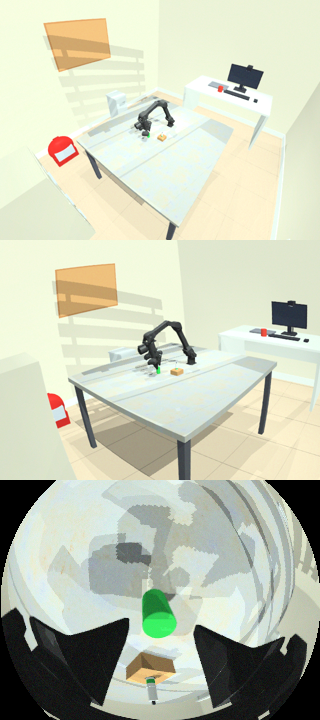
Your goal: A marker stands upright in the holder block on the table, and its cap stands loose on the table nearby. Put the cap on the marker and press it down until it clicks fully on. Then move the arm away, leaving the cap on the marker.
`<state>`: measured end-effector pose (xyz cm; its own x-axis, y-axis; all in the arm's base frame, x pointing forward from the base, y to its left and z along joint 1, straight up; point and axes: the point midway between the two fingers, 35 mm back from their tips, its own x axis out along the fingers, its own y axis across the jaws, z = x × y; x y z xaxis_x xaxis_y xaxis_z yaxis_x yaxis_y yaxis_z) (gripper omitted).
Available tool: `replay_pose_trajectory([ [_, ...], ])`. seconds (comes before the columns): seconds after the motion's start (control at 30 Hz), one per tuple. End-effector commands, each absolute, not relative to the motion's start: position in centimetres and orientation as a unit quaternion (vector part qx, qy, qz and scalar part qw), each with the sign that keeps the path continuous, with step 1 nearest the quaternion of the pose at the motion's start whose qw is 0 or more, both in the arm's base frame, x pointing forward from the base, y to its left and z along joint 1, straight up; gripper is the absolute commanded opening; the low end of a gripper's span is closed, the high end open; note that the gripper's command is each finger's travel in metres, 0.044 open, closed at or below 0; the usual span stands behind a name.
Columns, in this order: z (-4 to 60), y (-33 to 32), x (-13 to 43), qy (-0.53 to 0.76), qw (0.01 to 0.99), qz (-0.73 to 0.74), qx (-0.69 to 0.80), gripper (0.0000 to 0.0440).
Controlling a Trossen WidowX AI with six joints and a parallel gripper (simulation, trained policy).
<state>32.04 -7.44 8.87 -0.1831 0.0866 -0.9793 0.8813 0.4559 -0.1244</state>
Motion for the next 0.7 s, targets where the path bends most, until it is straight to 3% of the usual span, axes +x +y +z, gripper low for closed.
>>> replay_pose_trajectory([
  [0.0,7.5,-7.5,31.6,0.681,0.524,-0.373,0.349,0.0277],
  [0.33,5.7,-7.4,31.2,0.692,0.534,-0.361,0.325,0.0238],
  [0.57,6.8,-7.5,31.4,0.681,0.557,-0.355,0.315,0.0069],
  [0.67,7.9,-7.4,31.7,0.674,0.571,-0.35,0.311,0.0059],
])
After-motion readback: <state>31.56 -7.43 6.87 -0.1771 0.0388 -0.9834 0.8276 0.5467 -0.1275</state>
